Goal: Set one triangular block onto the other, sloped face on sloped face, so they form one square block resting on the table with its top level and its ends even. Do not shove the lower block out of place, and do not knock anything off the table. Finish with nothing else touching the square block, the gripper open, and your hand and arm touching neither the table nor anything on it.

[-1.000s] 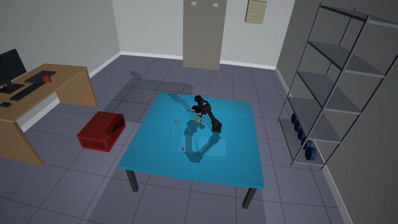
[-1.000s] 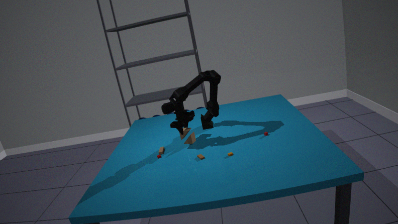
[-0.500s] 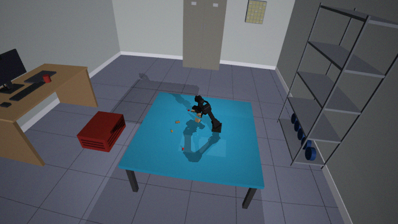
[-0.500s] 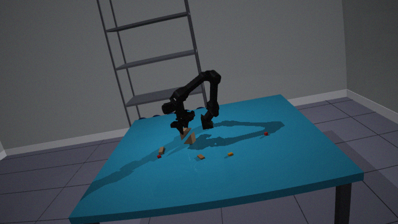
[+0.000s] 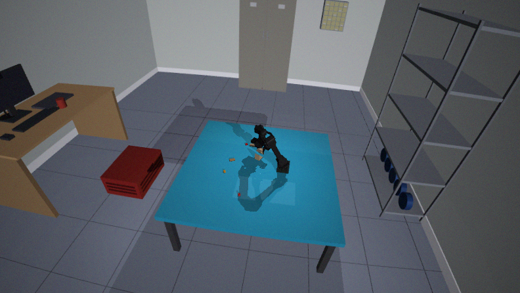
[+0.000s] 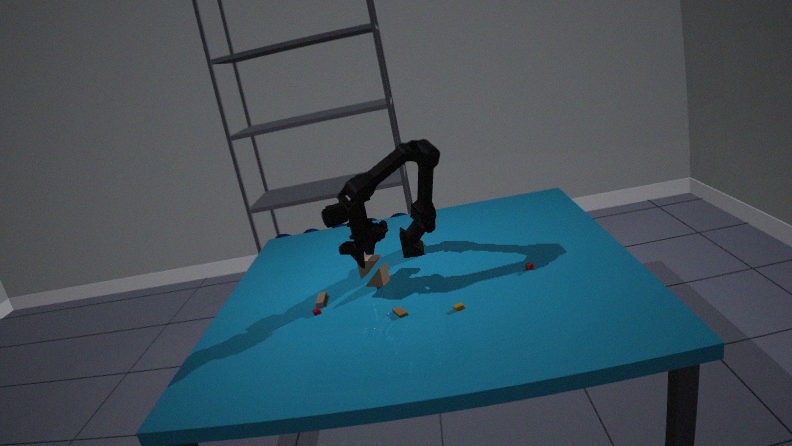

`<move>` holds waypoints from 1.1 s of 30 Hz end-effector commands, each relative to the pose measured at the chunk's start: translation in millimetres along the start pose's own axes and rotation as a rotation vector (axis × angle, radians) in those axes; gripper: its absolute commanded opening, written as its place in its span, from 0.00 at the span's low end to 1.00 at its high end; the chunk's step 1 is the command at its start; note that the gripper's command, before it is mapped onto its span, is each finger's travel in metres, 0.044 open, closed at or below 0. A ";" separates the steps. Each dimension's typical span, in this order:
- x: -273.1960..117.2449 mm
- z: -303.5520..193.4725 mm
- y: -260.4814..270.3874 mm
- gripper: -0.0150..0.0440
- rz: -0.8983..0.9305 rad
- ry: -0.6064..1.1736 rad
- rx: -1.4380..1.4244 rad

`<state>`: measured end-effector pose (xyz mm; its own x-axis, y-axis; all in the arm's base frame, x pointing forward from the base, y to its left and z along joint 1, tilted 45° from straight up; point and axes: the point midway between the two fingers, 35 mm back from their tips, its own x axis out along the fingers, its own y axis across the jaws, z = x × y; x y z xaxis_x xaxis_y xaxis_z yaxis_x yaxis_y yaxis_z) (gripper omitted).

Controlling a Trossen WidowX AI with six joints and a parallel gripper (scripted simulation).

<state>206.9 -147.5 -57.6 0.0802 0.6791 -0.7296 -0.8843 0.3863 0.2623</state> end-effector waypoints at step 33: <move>18.4 8.6 -0.9 0.25 -0.006 -0.004 0.005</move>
<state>212.9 -133.8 -64.9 0.0860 0.6760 -0.7319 -0.8838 0.3908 0.2571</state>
